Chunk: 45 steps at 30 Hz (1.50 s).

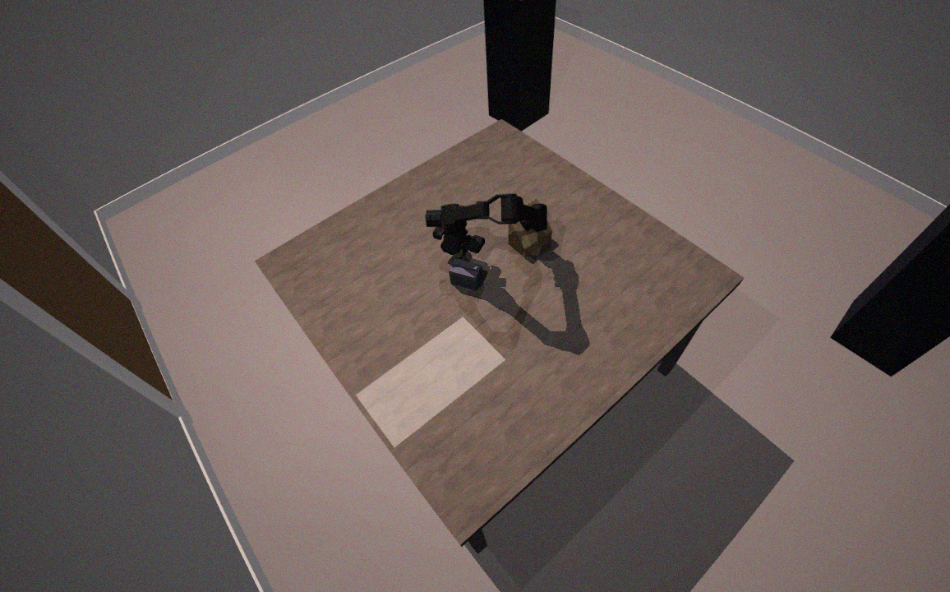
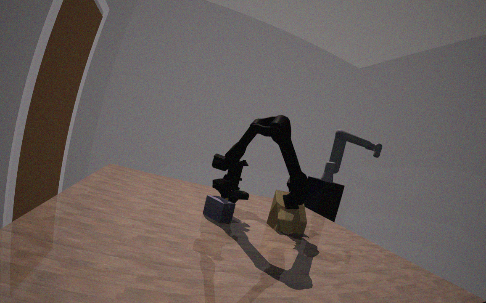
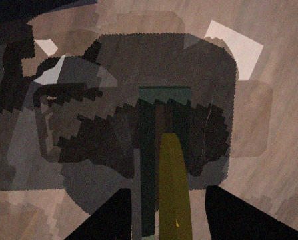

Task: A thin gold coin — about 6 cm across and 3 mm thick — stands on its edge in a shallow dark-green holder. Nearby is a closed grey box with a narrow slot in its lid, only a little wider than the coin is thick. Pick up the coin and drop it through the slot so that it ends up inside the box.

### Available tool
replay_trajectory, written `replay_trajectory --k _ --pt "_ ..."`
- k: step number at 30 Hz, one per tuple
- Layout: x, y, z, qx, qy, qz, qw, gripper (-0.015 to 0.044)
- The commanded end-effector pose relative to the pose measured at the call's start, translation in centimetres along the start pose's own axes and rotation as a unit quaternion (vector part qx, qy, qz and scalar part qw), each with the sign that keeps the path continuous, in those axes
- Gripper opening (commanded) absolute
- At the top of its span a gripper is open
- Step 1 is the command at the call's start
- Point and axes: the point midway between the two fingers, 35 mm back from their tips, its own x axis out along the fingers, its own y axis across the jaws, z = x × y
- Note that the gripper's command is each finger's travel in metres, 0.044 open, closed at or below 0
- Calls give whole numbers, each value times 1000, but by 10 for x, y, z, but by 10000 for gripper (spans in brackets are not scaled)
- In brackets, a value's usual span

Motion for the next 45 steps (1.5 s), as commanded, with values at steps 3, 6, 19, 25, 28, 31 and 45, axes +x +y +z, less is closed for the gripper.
replay_trajectory --k 3,6,19,25,28,31,45 --pt "3 1 -1 5 -2 3 1000 29" --pt "3 1 -1 5 -2 3 1000 0" --pt "-3 0 0 5 -2 2 1000 0" --pt "-17 -2 1 5 -1 1 1000 0" --pt "-24 -3 1 5 -1 0 1000 0" --pt "-31 -3 1 5 -1 0 1000 0" --pt "-66 -3 1 5 -1 0 1000 0"
